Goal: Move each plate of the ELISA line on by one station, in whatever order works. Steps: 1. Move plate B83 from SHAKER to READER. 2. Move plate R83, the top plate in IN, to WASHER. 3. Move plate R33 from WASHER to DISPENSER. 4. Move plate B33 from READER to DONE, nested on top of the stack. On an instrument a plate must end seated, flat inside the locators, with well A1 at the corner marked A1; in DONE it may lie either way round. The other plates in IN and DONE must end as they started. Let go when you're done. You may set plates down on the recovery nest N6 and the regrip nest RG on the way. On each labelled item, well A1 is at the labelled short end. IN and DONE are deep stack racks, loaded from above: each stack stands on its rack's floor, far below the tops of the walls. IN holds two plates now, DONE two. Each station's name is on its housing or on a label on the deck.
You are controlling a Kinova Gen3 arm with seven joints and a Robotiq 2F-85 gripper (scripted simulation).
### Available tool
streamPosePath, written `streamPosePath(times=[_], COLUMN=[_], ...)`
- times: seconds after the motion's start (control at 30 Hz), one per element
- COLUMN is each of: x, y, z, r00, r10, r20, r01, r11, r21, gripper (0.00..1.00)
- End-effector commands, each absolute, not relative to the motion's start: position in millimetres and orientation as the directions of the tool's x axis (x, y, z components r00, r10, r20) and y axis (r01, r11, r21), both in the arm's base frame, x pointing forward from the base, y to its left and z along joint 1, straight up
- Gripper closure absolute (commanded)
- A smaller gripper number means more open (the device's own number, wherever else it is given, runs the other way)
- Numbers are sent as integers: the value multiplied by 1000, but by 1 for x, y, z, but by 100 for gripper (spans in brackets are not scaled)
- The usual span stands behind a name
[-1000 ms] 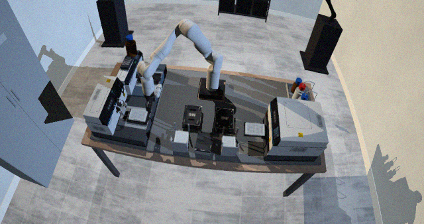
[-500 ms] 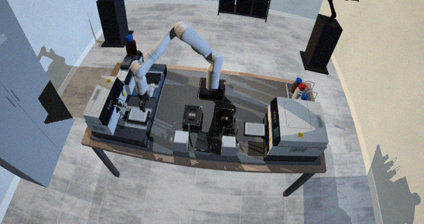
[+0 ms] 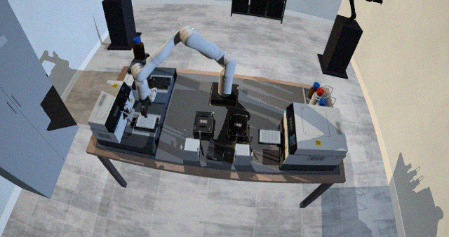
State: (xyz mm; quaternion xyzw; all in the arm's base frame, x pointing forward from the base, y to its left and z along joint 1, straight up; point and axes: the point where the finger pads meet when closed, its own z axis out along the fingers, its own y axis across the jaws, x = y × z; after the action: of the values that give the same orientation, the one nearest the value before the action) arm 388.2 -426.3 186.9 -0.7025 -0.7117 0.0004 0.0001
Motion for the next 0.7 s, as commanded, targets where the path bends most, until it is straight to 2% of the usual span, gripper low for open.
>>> streamPosePath(times=[0.0,0.67], x=[389,390], y=[-439,-499], z=[188,188], r00=[-13,-13], r10=[1000,1000], r20=[-1,-1], r01=[1000,1000], r11=[13,13], r21=[0,0], gripper=[0,0])
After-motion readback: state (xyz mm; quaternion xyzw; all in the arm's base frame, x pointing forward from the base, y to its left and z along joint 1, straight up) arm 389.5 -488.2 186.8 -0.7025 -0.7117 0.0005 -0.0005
